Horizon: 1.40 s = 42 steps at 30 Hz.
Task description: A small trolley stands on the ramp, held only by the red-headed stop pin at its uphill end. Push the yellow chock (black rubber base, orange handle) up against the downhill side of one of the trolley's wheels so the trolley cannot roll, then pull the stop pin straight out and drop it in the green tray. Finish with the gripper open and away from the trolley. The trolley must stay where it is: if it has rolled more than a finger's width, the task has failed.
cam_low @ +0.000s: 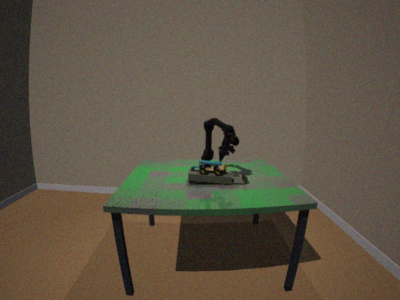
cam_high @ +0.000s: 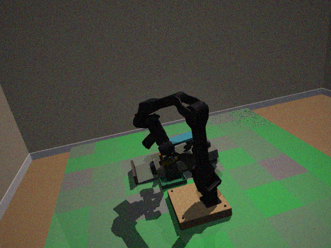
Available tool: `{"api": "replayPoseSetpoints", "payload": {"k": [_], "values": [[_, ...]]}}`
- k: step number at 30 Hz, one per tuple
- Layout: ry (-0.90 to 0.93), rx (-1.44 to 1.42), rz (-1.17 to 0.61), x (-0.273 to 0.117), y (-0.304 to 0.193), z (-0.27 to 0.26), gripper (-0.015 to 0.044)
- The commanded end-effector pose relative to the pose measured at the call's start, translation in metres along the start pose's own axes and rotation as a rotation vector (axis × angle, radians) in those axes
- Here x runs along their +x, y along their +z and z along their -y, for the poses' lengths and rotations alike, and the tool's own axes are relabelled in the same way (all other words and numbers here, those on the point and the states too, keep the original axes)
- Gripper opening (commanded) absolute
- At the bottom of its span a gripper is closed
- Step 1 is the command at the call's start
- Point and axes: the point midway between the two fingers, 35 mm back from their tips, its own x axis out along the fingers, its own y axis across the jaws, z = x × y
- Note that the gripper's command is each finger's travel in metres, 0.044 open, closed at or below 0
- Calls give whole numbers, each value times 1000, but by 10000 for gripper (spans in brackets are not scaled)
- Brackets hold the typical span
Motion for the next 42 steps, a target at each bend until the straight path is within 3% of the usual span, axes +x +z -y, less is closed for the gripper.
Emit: {"api": "replayPoseSetpoints", "payload": {"k": [1, 42], "values": [[1, 6, 3, -2, 9, 0, 0], [-134, -1161, 188, 0, 1, -1, 0]]}}
